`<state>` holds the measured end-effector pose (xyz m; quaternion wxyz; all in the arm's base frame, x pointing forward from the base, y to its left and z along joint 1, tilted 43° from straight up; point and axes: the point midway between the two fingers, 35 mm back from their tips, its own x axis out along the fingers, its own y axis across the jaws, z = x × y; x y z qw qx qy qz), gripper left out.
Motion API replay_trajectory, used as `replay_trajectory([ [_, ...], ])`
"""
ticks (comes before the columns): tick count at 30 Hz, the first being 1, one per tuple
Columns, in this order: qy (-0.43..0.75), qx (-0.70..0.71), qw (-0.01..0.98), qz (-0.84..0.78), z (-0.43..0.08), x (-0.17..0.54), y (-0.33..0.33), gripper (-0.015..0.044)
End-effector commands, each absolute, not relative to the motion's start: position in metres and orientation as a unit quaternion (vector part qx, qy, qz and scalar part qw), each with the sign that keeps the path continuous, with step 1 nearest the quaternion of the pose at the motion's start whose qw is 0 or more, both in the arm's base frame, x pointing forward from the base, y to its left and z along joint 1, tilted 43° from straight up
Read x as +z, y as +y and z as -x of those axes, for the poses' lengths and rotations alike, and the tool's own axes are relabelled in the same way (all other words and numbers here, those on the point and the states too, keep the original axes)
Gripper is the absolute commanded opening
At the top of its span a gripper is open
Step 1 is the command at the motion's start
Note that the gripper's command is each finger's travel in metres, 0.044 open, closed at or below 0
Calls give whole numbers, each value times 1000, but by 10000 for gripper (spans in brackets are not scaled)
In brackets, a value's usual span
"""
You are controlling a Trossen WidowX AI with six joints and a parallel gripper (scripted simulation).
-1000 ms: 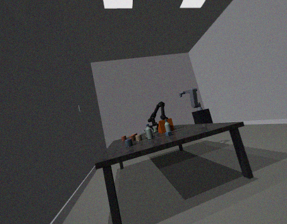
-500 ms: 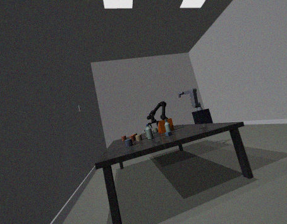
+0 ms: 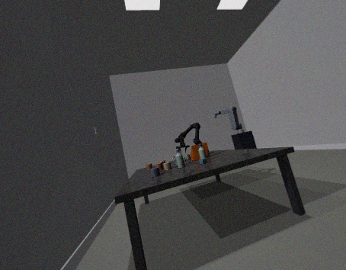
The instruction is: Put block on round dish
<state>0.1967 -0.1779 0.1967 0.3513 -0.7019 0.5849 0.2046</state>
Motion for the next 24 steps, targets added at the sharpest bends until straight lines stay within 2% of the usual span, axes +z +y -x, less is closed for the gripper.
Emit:
replay_trajectory([
  [1, 595, 179, 396, 676, -206, 192, -172, 260],
  [24, 623, -29, 634, 457, -257, 169, -124, 260],
])
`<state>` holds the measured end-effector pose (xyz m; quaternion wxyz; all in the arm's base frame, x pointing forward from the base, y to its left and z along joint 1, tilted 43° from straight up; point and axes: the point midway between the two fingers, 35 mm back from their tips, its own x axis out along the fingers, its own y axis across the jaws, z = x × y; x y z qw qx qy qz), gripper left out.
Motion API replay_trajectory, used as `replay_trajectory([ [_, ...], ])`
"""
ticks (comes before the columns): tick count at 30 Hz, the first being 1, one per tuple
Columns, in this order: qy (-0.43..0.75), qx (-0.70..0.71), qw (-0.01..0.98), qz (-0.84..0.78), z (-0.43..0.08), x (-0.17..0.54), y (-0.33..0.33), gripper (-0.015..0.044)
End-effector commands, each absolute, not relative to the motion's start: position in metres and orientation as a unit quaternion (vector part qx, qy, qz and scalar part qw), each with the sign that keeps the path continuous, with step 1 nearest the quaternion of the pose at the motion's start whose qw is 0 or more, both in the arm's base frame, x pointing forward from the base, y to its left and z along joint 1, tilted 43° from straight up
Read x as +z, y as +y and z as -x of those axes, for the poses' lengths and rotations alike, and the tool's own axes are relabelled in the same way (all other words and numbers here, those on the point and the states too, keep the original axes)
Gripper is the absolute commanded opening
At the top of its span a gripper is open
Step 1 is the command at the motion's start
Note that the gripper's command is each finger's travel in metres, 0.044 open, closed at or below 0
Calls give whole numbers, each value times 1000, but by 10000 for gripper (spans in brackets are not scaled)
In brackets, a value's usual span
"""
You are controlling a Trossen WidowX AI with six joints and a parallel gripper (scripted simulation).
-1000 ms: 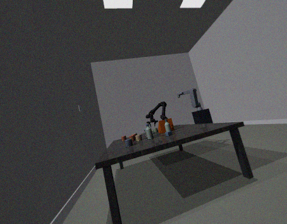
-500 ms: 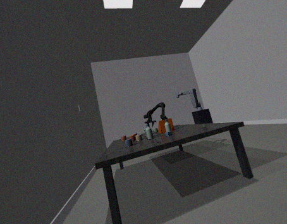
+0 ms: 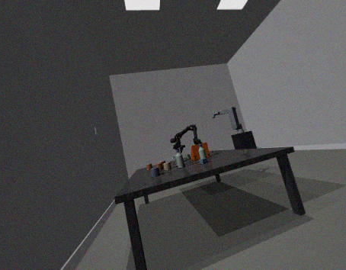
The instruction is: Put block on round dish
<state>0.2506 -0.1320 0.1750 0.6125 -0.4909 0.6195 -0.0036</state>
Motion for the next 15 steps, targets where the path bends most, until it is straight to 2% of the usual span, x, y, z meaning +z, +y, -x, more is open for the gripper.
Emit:
replay_trajectory([
  [1, 623, -38, 641, 446, -259, 168, -121, 260],
  [15, 610, -170, 719, 288, -284, 150, -84, 260],
])
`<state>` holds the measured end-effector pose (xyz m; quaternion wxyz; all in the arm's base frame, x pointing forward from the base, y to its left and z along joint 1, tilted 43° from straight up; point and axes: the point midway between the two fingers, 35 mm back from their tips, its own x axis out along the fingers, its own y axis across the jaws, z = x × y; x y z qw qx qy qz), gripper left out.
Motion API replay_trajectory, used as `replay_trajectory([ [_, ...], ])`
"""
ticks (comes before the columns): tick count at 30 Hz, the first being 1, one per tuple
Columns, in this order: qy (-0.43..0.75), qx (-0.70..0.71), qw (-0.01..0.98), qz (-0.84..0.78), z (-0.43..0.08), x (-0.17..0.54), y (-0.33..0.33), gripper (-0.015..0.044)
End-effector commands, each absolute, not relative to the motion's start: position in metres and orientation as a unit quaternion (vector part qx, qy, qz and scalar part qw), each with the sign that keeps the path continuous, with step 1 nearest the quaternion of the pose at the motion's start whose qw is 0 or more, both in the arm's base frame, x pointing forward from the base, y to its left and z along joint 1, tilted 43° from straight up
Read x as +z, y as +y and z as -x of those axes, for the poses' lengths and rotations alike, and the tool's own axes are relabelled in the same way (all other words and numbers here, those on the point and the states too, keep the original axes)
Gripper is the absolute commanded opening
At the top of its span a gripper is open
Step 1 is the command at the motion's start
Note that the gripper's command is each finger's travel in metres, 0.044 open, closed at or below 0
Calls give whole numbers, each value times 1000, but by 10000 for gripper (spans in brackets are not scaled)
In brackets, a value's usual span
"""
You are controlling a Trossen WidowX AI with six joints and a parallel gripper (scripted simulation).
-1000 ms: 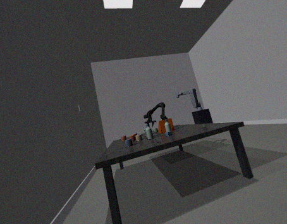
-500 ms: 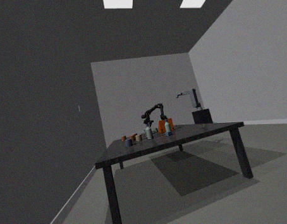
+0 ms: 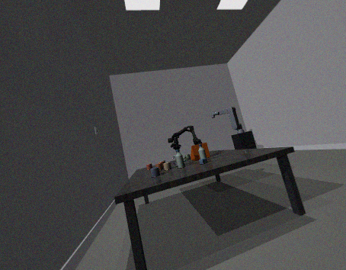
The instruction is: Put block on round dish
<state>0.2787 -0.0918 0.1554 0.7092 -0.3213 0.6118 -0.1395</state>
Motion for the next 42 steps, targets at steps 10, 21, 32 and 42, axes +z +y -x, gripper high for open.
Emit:
replay_trajectory([
  [10, 580, -271, 747, 178, -298, 140, -59, 260],
  [21, 524, -389, 757, 47, -306, 129, -38, 260],
  [32, 444, -489, 748, -70, -312, 117, -18, 260],
  [42, 442, -490, 748, -72, -314, 107, -27, 260],
])
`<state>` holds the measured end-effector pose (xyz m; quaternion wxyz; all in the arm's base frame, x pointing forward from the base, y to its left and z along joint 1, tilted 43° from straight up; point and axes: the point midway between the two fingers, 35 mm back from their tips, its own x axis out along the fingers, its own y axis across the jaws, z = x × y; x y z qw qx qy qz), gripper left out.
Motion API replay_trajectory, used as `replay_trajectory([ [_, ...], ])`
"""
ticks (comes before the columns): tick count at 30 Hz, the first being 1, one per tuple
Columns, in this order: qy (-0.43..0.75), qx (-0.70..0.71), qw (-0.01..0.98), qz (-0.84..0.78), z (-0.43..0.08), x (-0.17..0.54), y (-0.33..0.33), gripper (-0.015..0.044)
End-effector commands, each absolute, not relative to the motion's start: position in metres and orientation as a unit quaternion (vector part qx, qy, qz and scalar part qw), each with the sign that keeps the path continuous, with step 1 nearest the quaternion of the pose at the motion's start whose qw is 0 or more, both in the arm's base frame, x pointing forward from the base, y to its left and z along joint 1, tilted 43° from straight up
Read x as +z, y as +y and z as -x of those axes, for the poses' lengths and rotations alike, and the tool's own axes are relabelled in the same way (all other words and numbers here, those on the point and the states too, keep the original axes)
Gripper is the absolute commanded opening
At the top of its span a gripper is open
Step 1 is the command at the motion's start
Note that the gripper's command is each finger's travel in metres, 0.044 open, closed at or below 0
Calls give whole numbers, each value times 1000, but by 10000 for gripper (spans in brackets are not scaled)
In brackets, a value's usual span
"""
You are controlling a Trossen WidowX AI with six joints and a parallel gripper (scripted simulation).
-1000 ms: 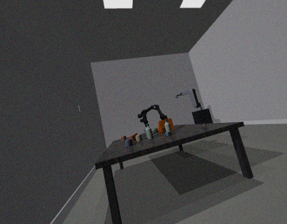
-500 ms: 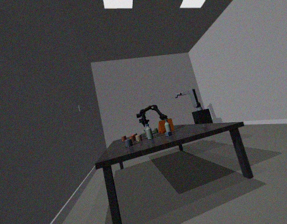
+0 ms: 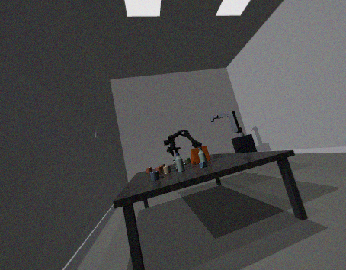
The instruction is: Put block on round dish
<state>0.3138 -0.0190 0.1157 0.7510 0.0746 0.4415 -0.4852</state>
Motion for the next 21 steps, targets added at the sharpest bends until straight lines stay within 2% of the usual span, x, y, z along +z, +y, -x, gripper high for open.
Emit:
replay_trajectory([
  [1, 442, -490, 748, -72, -314, 106, -27, 260],
  [21, 442, -490, 748, -72, -318, 87, -45, 260],
])
